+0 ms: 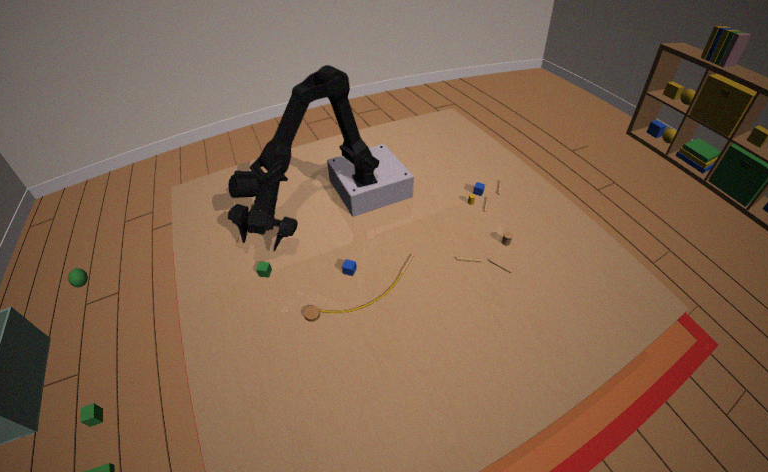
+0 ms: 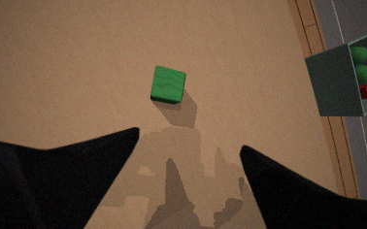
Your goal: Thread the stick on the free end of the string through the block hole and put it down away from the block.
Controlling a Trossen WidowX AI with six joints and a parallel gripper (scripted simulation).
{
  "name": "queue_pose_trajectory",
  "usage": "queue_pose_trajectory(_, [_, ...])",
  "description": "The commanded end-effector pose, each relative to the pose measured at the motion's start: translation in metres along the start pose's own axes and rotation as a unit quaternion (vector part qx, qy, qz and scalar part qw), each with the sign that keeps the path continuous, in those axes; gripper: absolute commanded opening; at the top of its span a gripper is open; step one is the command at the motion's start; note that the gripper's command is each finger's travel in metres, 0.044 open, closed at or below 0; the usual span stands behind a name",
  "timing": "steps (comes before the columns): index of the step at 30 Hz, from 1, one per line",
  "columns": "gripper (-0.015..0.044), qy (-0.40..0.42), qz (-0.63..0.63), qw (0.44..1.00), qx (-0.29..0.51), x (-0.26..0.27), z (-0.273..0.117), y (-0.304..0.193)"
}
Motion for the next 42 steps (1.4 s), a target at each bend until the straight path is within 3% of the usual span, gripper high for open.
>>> queue_pose_trajectory(1, [0.044,0.059,-0.152,0.987,0.009,0.057,-0.007,0.031])
queue_pose_trajectory(6, [0.044,0.128,-0.348,0.928,0.029,0.126,-0.018,0.049])
queue_pose_trajectory(14, [0.044,0.225,-0.651,0.724,0.047,0.231,-0.057,0.05])
queue_pose_trajectory(29, [0.044,0.227,-0.657,0.718,0.047,0.233,-0.059,0.051])
queue_pose_trajectory(37, [0.0238,0.227,-0.657,0.718,0.047,0.234,-0.059,0.051])
queue_pose_trajectory(42, [0.0238,0.226,-0.655,0.719,0.045,0.234,-0.059,0.052])
Point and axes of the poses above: the point midway between the two fingers, 35 mm back from their tips, its own z axis out along the fingers, its own x axis across the jaws, y = z × x, the point moved 1 cm from there along -z, back along the fingers, and after that the axes turned 3 degrees about z, right-handed, at the moved point
